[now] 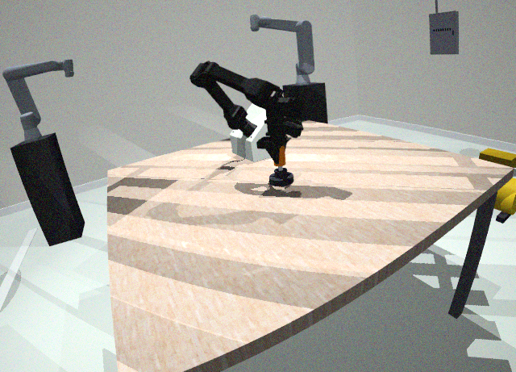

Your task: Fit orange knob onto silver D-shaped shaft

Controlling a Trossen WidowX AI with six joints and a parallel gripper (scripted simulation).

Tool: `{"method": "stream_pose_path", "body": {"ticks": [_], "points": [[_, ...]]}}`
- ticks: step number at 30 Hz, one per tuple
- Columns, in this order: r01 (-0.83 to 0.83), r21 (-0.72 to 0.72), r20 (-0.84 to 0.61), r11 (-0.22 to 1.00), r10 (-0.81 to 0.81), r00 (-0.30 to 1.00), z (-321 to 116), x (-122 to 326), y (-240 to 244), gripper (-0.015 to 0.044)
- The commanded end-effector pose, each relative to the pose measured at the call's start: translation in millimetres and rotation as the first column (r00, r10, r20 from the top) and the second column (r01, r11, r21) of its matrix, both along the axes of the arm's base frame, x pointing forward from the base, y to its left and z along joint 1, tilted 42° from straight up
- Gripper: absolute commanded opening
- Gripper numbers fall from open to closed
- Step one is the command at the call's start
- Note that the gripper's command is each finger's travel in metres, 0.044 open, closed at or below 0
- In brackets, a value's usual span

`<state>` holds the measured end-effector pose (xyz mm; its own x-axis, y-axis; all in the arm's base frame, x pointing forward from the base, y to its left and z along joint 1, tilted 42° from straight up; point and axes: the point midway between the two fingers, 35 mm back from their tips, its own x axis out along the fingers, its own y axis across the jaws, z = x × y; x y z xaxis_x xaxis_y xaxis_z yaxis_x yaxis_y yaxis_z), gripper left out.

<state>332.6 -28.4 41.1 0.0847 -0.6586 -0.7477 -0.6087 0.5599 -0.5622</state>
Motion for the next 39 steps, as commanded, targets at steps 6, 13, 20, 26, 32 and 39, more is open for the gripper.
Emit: {"method": "stream_pose_path", "body": {"ticks": [6, 13, 20, 26, 32, 39], "points": [[0.001, 0.001, 0.005, 1.0, -0.001, 1.0, 2.2, -0.3, -0.3, 0.0], [0.001, 0.001, 0.005, 1.0, -0.001, 1.0, -0.6, 0.2, -1.8, 0.0], [0.001, 0.001, 0.005, 1.0, -0.001, 1.0, -2.2, -0.6, -0.9, 0.0], [0.001, 0.001, 0.005, 1.0, -0.001, 1.0, -2.6, -1.1, -1.2, 0.0], [0.001, 0.001, 0.005, 1.0, -0.001, 1.0, 0.6, -0.8, 1.5, 0.0], [0.095, 0.016, 0.087, 0.995, -0.096, 0.992, 2.0, -0.2, 2.1, 0.0]]}}
